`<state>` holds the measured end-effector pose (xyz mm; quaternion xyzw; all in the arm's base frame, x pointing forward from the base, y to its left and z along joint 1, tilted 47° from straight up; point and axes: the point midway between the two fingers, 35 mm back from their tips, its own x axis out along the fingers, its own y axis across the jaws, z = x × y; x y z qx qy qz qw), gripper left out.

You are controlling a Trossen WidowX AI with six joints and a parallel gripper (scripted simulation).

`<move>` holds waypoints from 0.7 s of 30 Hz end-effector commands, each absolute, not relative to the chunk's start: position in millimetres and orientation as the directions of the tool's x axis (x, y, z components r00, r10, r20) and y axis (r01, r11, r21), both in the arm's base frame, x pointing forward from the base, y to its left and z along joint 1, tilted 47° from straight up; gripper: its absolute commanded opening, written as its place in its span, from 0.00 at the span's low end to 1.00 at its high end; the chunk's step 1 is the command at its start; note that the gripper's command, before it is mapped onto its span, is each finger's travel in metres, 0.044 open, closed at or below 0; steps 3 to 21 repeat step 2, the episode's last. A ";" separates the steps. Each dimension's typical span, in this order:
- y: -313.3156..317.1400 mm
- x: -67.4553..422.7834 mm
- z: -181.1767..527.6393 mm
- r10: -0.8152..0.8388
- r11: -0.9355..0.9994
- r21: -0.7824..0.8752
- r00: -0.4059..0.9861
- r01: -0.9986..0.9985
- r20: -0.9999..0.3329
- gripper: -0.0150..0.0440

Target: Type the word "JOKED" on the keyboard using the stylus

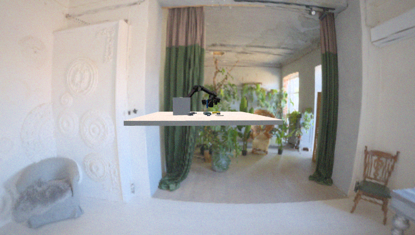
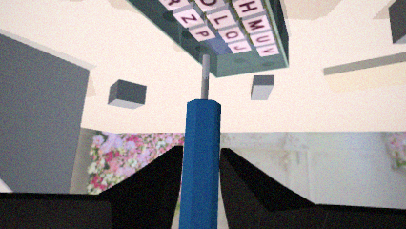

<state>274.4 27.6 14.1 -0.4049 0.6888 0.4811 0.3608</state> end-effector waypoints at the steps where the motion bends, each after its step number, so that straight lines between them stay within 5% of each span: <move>1: 27.5 274.0 13.5 -0.210 0.211 0.372 -0.413 -0.904 -0.886 0.39; 21: 27.5 274.0 13.5 -0.210 0.211 0.372 -0.413 -0.904 -0.886 0.39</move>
